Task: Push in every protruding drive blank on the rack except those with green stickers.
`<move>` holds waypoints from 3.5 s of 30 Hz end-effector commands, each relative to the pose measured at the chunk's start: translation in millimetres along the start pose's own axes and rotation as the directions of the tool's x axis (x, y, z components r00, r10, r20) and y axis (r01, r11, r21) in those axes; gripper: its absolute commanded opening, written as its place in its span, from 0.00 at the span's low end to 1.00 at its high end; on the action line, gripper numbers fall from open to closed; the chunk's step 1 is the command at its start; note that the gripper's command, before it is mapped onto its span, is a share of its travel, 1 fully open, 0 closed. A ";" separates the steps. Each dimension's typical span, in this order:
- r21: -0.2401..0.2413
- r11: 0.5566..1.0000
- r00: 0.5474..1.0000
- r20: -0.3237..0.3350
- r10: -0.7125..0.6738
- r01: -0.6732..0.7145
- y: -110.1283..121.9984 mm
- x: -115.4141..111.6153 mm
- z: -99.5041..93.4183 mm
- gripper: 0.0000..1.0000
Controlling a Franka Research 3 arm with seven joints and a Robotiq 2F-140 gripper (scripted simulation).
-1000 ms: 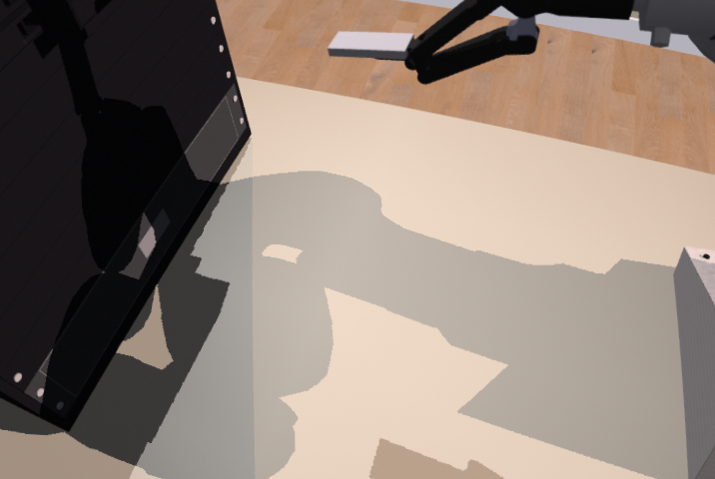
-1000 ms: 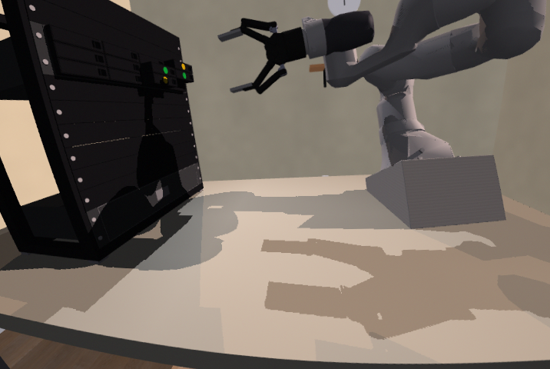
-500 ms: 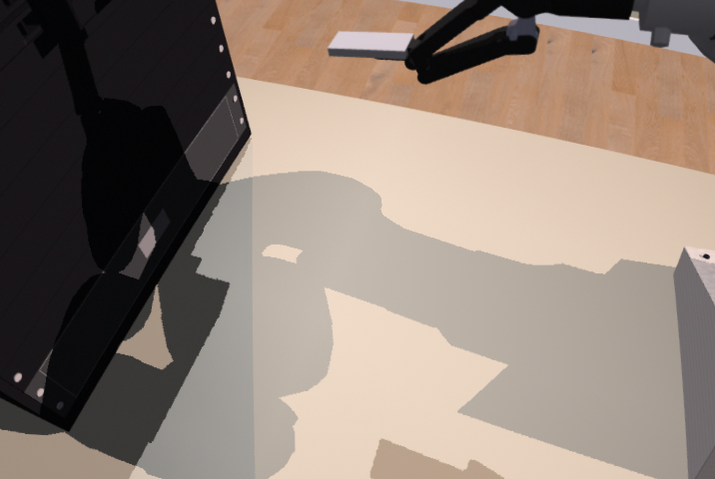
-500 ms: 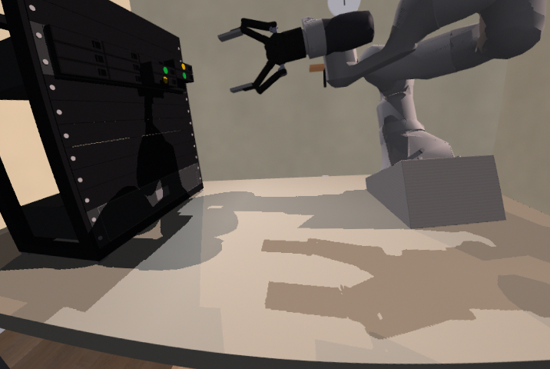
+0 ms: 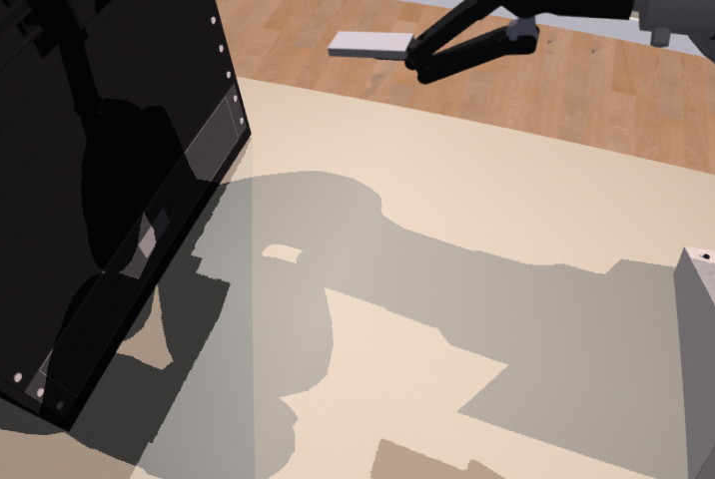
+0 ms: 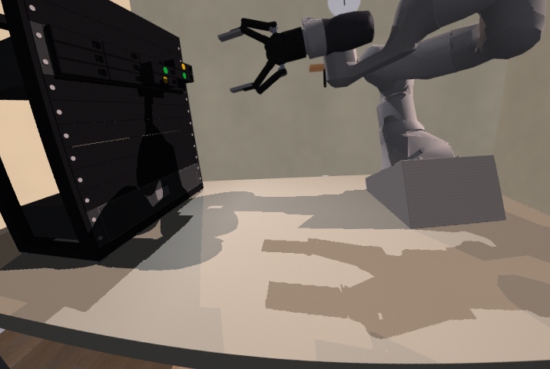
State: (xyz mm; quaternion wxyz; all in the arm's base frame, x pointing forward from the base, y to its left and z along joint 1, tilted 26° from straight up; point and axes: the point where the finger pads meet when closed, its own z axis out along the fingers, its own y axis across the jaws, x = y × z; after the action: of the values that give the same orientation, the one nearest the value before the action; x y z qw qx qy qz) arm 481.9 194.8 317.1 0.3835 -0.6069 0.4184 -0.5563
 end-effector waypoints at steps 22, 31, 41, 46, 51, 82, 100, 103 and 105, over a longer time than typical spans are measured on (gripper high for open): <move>0.144 0.986 0.996 -0.039 -0.080 0.085 -5.7 22.4 -16.2 1.00; 0.144 0.986 0.996 -0.039 -0.080 0.085 -5.7 22.4 -16.2 1.00; 0.144 0.986 0.996 -0.039 -0.080 0.085 -5.7 22.4 -16.2 1.00; 0.144 0.986 0.996 -0.039 -0.080 0.085 -5.7 22.4 -16.1 1.00; 0.145 0.986 0.996 -0.040 -0.080 0.085 -5.9 21.9 -14.4 1.00; 0.146 0.986 0.996 -0.040 -0.080 0.085 -20.1 -13.7 107.0 1.00; 0.146 0.986 0.996 -0.040 -0.080 0.085 -21.1 -16.2 115.5 1.00; 0.146 0.986 0.996 -0.040 -0.080 0.085 -21.1 -16.2 115.5 1.00; 0.146 0.986 0.996 -0.040 -0.080 0.085 -21.1 -16.2 115.5 1.00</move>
State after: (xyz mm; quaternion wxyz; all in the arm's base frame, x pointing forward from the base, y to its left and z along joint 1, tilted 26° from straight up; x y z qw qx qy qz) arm 597.7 217.4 322.0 0.3996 -0.5817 0.3610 -0.6096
